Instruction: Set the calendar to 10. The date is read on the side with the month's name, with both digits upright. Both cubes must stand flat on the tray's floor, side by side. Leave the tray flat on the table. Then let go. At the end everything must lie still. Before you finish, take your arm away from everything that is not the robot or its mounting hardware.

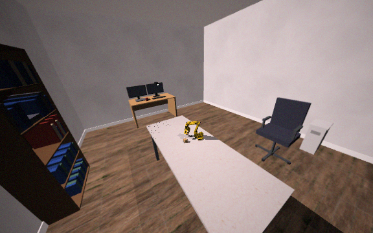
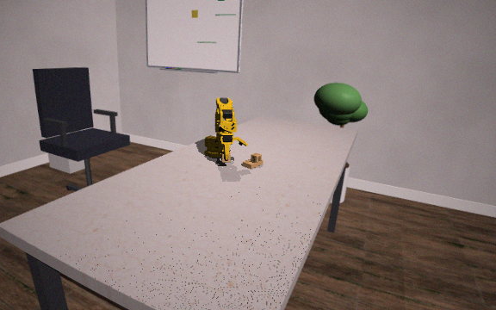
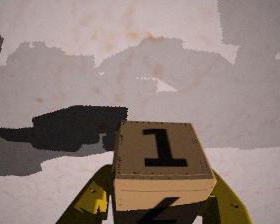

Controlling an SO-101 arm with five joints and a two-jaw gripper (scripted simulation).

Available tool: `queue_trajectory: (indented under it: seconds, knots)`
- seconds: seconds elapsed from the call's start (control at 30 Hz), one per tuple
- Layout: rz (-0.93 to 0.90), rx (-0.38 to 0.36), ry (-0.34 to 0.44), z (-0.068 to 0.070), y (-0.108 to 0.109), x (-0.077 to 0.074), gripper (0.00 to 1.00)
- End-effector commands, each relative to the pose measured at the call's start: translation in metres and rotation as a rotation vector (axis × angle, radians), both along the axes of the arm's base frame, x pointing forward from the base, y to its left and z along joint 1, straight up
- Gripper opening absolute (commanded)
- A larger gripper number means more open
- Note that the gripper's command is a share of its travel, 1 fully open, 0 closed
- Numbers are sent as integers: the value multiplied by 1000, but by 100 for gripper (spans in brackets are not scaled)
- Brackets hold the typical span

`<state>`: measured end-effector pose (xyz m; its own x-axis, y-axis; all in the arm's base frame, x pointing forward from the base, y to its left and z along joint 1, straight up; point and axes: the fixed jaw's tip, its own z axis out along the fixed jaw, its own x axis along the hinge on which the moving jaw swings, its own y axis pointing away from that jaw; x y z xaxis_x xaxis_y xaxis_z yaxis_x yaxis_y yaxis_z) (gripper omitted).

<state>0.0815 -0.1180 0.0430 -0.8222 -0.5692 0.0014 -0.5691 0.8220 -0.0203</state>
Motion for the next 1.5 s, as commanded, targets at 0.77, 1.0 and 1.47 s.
queue_trajectory:
  seconds: [0.77, 1.0, 1.47]
  knots:
    - [5, -15, -12, -6, -3, 1, 0]
    - [5, -15, -12, -10, -3, 1, 0]
    - [5, -15, -12, -14, -3, 1, 0]
